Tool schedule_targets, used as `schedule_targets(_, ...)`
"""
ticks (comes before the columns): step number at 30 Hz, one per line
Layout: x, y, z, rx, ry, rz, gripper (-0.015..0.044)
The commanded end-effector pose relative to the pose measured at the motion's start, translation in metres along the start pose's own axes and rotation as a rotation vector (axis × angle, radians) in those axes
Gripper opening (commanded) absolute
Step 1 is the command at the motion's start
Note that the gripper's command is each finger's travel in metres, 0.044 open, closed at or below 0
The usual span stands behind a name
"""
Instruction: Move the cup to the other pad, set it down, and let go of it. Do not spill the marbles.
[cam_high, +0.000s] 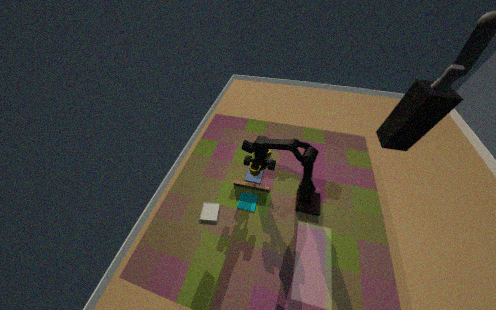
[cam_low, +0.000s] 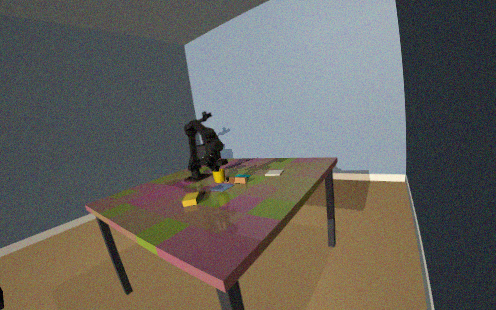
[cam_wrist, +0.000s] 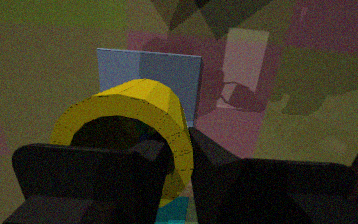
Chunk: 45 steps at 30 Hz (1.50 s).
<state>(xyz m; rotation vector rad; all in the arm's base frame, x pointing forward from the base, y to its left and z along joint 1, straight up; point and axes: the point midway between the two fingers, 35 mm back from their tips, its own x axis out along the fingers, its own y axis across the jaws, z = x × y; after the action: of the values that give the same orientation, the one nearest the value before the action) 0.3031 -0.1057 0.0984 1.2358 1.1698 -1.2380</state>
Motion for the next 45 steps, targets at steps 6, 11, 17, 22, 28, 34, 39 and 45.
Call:
schedule_targets(6, -0.025, -0.002, 0.0, 0.003, -0.001, 0.013, 0.0)
schedule_targets(11, -0.021, -0.002, 0.0, 0.002, -0.002, 0.006, 0.0)
schedule_targets(17, -0.021, -0.002, 0.0, 0.002, -0.002, 0.006, 0.0)
schedule_targets(22, -0.021, -0.002, 0.0, 0.002, -0.002, 0.006, 0.0)
schedule_targets(28, -0.021, -0.002, -0.005, 0.003, -0.001, 0.007, 0.0)
schedule_targets(34, -0.021, -0.002, -0.019, 0.003, 0.0, 0.01, 0.0)
schedule_targets(39, -0.021, -0.002, -0.03, 0.003, 0.002, 0.011, 0.0)
schedule_targets(45, -0.021, -0.001, -0.044, 0.003, 0.003, 0.012, 0.0)
